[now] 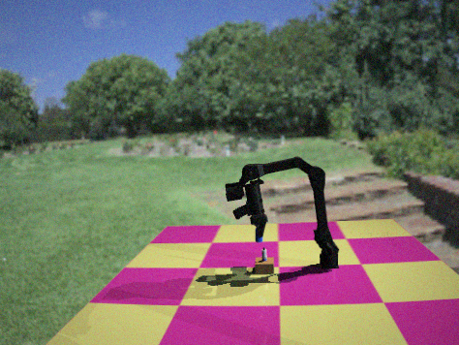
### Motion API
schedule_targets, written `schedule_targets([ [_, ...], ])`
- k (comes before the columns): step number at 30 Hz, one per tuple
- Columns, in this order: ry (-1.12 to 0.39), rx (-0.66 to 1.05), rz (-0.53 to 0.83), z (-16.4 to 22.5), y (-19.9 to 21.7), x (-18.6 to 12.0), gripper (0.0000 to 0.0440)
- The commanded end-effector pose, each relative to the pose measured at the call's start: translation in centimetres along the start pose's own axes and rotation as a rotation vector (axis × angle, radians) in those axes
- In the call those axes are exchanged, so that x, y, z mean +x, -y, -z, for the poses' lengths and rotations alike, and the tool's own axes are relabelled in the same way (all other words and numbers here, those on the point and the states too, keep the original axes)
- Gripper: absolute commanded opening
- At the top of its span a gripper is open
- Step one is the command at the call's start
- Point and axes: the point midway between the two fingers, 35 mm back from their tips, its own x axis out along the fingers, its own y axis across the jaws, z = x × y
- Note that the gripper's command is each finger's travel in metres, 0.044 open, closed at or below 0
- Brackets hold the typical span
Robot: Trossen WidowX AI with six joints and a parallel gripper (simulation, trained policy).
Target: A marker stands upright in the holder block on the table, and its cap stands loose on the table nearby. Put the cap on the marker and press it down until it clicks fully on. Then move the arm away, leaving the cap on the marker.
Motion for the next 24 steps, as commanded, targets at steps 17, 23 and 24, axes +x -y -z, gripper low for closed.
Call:
schedule_targets([
  [17,-0.026,0.029,0.0,1.4,-0.6,2.0,0.0],
  [23,-0.026,0.04,0.0,1.5,-0.7,2.9,0.0],
  [24,-0.026,0.042,0.0,1.5,-0.6,3.0,0.0],
])
